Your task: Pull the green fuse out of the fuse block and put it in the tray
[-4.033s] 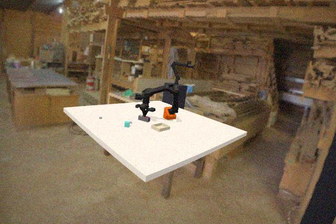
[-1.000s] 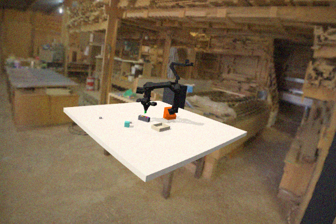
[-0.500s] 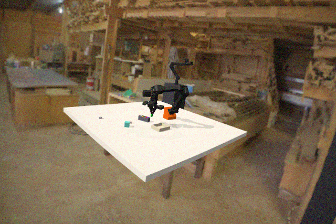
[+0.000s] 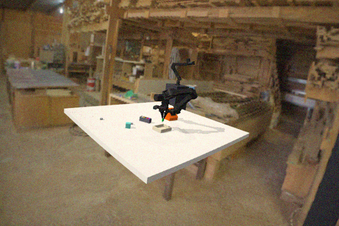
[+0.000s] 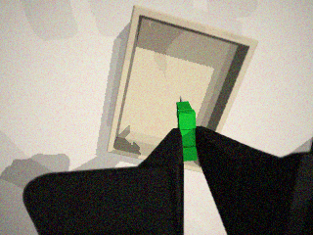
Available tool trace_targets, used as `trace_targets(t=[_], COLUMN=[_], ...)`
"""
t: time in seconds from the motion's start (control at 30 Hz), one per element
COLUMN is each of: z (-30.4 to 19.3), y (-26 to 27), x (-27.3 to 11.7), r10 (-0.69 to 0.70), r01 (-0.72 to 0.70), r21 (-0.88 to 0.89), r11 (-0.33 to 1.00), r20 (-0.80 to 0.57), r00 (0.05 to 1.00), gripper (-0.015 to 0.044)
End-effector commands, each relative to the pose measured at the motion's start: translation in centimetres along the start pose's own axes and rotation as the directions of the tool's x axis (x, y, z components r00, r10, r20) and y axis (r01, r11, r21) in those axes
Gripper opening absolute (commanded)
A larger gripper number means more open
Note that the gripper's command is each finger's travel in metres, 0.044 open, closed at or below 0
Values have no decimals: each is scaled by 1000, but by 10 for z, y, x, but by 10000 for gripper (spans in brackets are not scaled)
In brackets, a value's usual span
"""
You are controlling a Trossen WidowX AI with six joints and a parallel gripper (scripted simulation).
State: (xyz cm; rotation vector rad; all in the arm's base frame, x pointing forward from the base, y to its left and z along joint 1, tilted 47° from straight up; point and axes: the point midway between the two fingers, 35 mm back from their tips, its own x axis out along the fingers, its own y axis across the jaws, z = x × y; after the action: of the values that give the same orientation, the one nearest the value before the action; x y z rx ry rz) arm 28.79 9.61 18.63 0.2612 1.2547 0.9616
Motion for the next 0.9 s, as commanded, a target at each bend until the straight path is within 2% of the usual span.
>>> trace_targets(t=[0.0,0.83,0.87], z=[0,0,1], y=[3,3,3], x=[0,39,35], r10=[2,4,0], r01=[-3,-4,0], r21=[15,14,8], r11=[1000,1000,1000], r20=[2,3,2], r00=[1000,1000,1000], gripper=[0,0,26])
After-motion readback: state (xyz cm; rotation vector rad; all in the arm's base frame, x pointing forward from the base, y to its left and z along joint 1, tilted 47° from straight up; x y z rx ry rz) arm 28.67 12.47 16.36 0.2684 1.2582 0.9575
